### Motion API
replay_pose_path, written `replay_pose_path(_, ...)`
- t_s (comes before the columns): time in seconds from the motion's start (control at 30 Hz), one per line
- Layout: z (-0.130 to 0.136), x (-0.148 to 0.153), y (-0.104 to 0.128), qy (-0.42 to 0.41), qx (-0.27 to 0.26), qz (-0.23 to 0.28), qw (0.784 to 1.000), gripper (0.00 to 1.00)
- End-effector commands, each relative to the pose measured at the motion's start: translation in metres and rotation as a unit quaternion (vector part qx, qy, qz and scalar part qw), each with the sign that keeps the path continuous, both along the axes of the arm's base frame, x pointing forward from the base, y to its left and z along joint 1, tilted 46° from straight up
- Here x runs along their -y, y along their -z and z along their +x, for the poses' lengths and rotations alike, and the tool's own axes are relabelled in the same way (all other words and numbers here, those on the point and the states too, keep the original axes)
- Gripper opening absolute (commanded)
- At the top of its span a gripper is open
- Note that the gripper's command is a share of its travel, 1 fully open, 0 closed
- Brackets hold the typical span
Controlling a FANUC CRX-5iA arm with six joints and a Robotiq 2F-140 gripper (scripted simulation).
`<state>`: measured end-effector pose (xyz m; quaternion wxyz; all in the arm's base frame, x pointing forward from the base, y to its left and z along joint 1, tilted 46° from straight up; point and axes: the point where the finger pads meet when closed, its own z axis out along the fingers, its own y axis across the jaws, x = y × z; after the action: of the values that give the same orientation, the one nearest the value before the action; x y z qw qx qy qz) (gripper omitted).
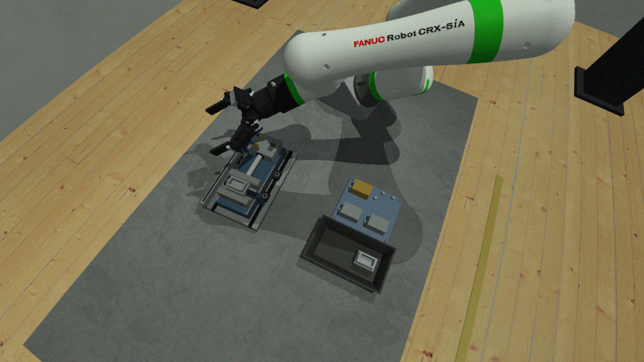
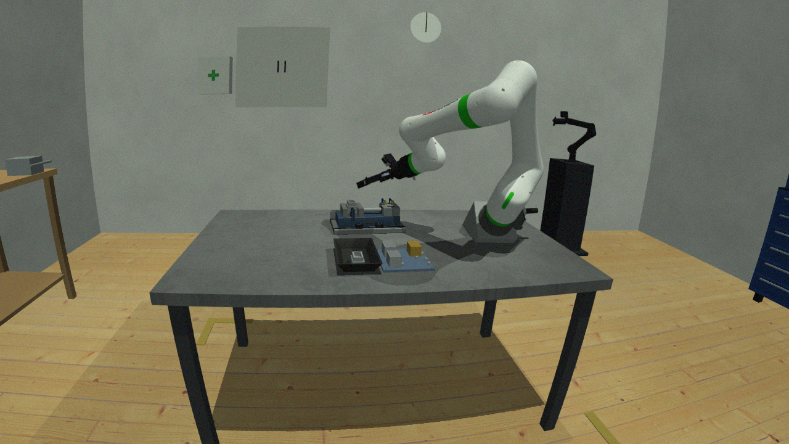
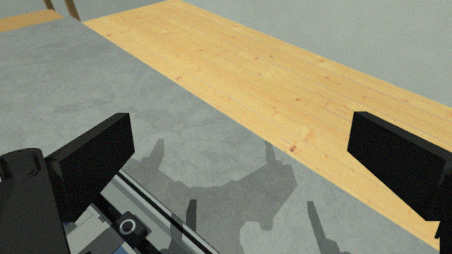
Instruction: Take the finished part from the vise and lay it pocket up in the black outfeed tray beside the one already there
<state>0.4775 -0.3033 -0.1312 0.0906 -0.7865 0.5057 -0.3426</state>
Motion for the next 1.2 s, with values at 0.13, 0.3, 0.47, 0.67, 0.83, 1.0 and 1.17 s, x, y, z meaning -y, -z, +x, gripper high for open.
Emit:
replay_pose_path(0.13, 0.0, 0.001, -0.001, 0.0, 0.0, -0.001, 1.0, 1.0)
replay_pose_path(0.3, 0.0, 0.001, -0.001, 0.0, 0.0, -0.001, 1.0, 1.0)
replay_pose_path(0.47, 0.0, 0.001, -0.001, 0.0, 0.0, -0.001, 1.0, 1.0)
replay_pose_path(0.67, -0.002, 0.013, -0.012, -0.002, 0.003, 0.001, 1.0, 1.0)
replay_pose_path(0.83, -0.005, 0.032, -0.031, -0.004, 0.004, 0.003, 1.0, 1.0)
replay_pose_path(1.0, -0.007, 0.044, -0.042, -0.004, 0.003, 0.002, 1.0, 1.0)
replay_pose_path(1.17, -0.008, 0.055, -0.052, -0.003, 0.002, 0.002, 1.0, 1.0)
